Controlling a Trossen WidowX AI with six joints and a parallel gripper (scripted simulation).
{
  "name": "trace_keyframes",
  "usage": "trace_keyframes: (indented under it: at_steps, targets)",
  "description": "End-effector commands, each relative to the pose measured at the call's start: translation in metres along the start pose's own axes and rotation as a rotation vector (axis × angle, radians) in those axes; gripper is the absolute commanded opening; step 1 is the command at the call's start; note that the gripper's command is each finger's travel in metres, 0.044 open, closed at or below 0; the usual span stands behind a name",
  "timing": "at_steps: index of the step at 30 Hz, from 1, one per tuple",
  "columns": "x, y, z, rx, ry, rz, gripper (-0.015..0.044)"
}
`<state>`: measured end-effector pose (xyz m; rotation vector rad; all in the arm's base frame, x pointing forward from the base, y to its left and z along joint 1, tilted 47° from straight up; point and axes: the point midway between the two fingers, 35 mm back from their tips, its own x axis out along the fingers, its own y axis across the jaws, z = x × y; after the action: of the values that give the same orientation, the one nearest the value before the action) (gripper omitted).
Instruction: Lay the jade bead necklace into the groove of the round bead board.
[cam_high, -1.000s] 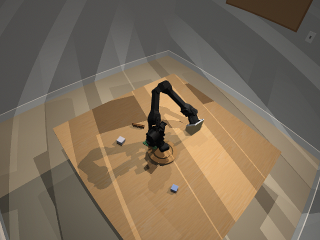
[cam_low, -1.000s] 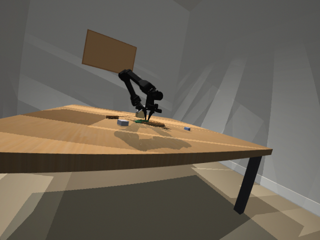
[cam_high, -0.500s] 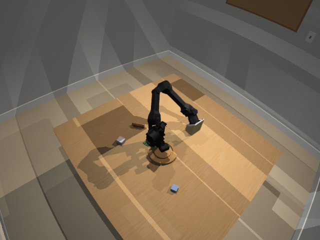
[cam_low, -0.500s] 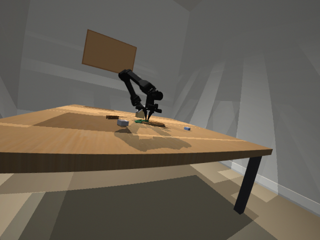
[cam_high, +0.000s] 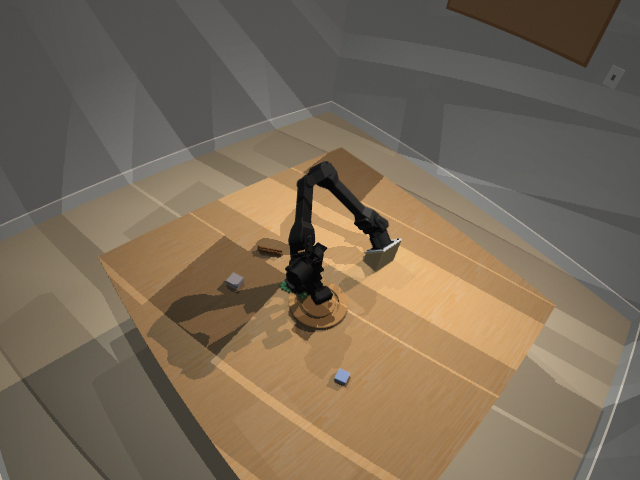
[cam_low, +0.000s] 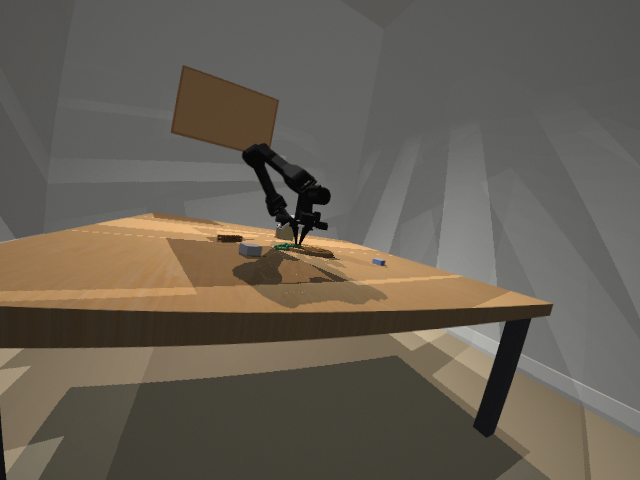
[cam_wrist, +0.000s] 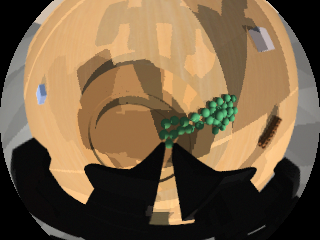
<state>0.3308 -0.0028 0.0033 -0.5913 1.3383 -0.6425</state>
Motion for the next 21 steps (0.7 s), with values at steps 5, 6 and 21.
trace_keyframes:
  at_steps: [5,6,21]
  targets:
    - [-0.022,0.000,0.000,-0.002,-0.002,-0.003,0.0000]
    - [-0.024,0.000,0.000,-0.003,-0.002,-0.003,0.0000]
    - [-0.024,0.029,-0.012,-0.003,-0.002,-0.001,0.0000]
